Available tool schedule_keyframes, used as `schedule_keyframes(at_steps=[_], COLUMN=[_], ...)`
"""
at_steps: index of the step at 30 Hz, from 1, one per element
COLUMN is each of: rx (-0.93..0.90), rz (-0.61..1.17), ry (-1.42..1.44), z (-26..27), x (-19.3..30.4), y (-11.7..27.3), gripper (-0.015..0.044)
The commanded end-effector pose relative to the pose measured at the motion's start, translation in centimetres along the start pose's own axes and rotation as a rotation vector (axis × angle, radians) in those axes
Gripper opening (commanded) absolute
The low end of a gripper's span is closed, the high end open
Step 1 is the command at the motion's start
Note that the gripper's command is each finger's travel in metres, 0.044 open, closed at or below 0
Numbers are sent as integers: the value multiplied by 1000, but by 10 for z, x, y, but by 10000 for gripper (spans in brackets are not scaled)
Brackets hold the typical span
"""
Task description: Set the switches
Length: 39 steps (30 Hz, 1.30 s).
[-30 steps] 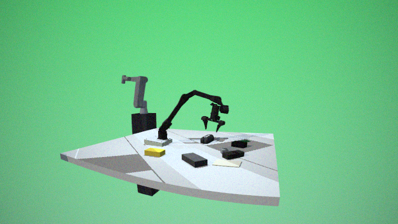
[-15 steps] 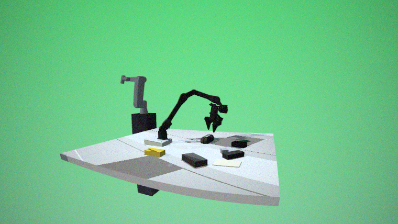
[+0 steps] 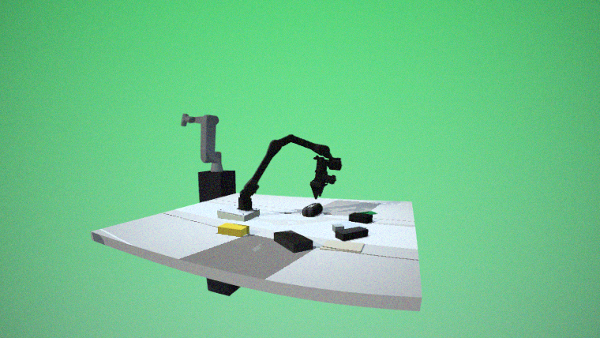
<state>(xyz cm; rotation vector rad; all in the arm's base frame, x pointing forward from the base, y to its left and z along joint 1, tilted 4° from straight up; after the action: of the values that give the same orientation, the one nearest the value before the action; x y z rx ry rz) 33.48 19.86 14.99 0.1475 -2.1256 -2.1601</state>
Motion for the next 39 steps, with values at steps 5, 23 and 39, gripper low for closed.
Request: schedule_keyframes(at_steps=[5,23,39], rx=[-26,-88,-88], rz=[-70,-91,-91], ry=[-998,-1719,-1719], z=[10,18,18], x=[10,16,16], y=[0,-1,-1], gripper=[440,440,440])
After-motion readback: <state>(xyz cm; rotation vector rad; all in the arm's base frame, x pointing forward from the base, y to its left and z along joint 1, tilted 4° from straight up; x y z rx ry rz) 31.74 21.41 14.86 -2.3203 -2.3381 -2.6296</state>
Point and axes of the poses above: the point midway between the two fingers, 35 mm back from their tips, its own y axis back along the fingers, its own z axis across the jaws, x = y × z, the point moved 3 cm from there along y, back along the fingers, and after that the axes turned 6 degrees about y, right-handed, at the moved point
